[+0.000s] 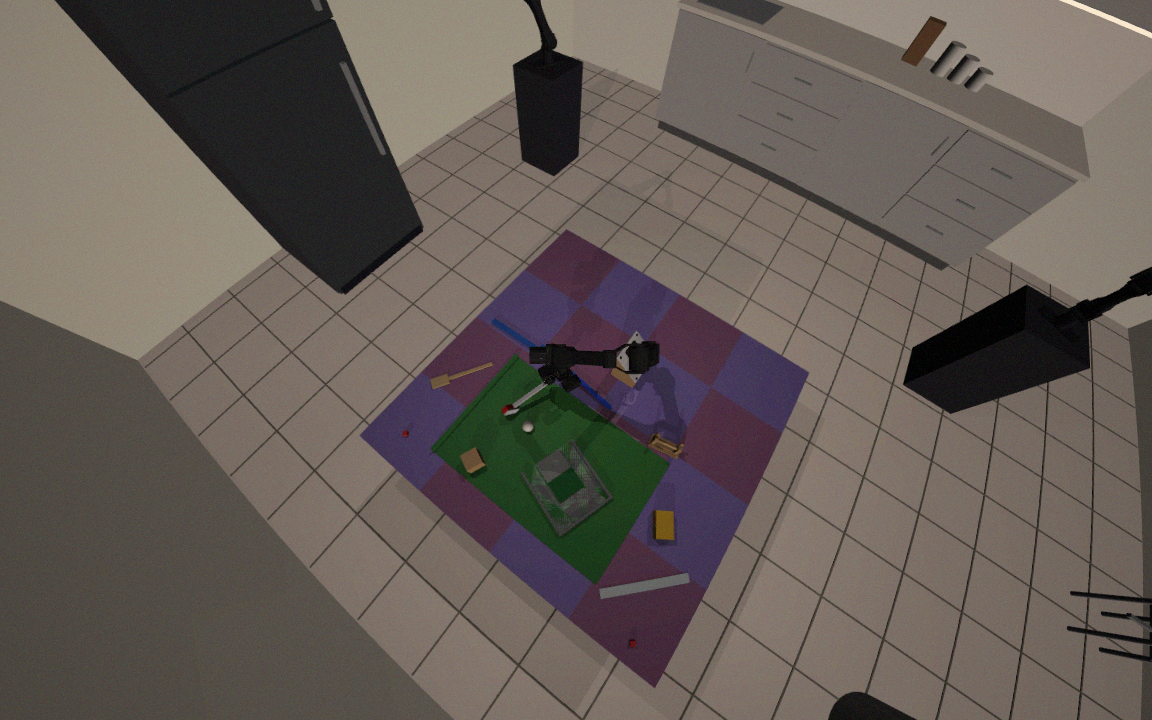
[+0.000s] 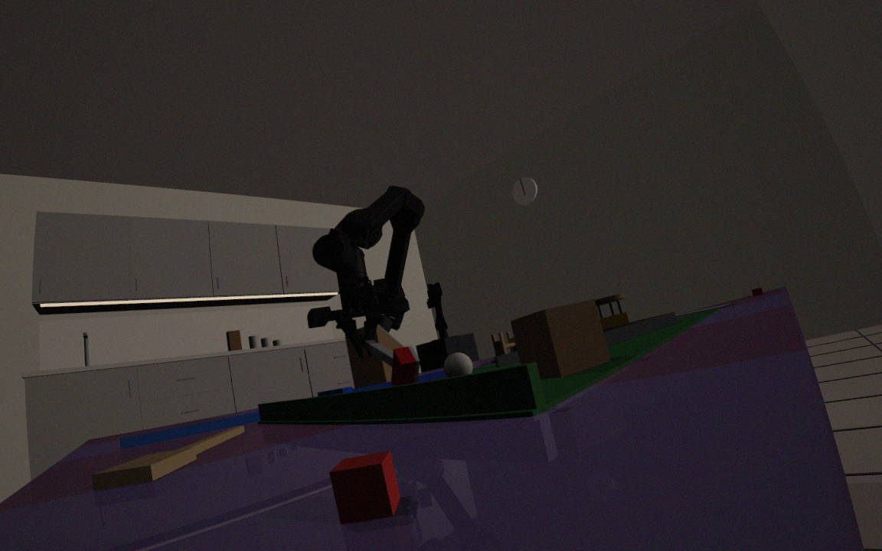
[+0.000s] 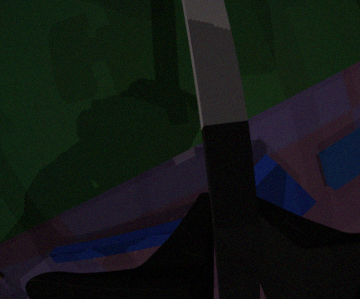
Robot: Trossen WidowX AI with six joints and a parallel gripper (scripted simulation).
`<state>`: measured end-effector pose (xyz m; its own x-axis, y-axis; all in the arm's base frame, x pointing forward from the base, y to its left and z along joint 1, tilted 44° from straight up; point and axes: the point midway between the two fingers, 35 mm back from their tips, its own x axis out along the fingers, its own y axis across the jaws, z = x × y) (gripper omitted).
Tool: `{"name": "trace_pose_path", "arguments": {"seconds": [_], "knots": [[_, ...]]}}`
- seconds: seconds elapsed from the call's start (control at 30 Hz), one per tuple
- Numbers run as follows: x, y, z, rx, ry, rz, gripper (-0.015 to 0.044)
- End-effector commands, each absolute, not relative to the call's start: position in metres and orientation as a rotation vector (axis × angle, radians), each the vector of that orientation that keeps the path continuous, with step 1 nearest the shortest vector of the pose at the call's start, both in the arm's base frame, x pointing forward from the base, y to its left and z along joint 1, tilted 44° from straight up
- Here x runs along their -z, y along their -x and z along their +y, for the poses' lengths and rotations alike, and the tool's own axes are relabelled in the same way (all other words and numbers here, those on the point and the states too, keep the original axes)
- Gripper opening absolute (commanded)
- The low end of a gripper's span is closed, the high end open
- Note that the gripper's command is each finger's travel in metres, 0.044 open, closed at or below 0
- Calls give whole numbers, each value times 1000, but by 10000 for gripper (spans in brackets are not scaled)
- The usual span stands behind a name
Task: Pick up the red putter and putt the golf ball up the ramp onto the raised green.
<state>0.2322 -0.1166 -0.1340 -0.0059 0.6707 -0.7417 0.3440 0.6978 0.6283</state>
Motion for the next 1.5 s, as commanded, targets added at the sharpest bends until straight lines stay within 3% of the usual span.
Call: {"name": "trace_pose_path", "arguments": {"seconds": [0.0, 0.23, 0.77, 1.47], "knots": [[105, -253, -89, -320, -834, 1601, 0], [53, -274, -26, -338, -840, 1599, 0], [10, -275, -67, -336, -838, 1600, 0], [17, -274, -63, -332, -850, 1600, 0]]}}
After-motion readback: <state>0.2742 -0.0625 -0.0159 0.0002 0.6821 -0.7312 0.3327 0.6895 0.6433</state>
